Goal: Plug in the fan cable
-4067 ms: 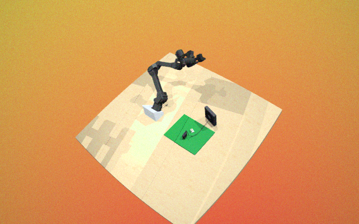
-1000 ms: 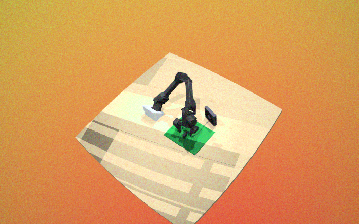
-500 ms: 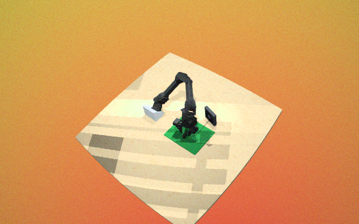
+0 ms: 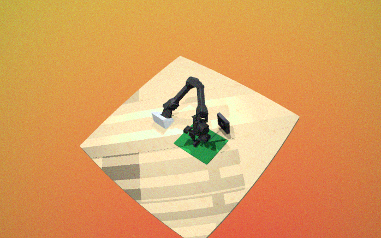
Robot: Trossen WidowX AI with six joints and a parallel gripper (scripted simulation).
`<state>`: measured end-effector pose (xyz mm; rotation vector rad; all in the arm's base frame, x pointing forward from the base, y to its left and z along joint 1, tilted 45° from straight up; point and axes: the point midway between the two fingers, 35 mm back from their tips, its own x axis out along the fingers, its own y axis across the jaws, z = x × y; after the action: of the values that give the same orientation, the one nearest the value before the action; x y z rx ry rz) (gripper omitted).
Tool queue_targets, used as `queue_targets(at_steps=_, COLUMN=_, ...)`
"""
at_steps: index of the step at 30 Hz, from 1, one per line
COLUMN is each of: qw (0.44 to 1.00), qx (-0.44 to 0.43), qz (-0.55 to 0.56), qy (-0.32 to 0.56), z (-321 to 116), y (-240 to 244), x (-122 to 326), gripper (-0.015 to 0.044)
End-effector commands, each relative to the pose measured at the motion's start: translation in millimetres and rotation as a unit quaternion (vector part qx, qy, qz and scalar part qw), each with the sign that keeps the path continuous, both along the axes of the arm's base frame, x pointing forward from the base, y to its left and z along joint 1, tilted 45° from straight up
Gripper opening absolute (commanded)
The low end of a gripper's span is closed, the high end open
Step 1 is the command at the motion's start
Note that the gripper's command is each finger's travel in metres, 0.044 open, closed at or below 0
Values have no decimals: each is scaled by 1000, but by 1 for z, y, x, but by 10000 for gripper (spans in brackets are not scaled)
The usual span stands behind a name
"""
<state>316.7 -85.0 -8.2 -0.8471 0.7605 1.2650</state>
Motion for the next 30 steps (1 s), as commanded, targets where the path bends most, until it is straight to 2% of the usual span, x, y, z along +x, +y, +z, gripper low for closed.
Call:
queue_targets(at_steps=1, qw=1000, qx=0, qz=0, qy=0, z=0, y=0, x=0, gripper=123)
queue_targets(at_steps=10, qw=1000, qx=0, qz=0, qy=0, z=0, y=0, x=0, gripper=63)
queue_targets(at_steps=13, qw=1000, qx=0, qz=0, qy=0, z=3, y=-4, x=0, gripper=0)
queue_targets(at_steps=30, qw=1000, qx=0, qz=-1, qy=2, z=41, y=-42, x=-6, gripper=0)
